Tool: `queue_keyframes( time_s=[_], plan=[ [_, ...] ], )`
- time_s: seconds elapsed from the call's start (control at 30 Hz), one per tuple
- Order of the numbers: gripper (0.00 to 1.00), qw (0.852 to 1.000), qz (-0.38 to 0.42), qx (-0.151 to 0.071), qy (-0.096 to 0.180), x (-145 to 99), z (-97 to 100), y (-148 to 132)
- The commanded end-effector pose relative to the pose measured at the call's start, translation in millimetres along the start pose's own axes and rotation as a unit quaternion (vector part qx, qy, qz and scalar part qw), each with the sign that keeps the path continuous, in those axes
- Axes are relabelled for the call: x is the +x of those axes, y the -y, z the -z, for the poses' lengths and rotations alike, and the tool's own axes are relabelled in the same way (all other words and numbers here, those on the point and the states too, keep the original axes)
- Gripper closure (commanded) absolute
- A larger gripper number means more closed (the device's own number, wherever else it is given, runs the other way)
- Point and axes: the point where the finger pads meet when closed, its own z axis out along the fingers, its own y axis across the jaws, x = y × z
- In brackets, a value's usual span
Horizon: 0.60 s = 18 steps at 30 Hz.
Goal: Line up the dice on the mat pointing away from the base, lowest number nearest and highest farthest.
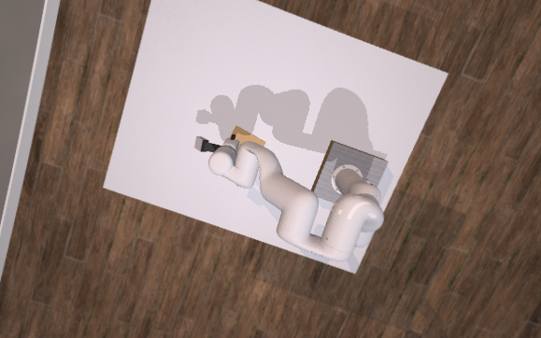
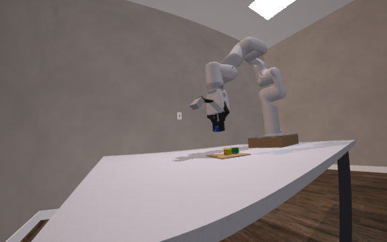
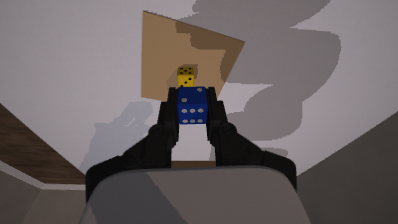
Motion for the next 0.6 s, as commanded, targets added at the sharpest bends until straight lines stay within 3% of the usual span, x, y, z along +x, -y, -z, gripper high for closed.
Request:
queue_keyframes(
  time_s=[0.0,0.57],
  plan=[
    [0.79,1.0,-0.007,0.0,0.005,13.5,-1.6,7.7],
    [0.79,1.0,-0.007,0.0,0.005,13.4,-8.9,7.7]
  ],
)
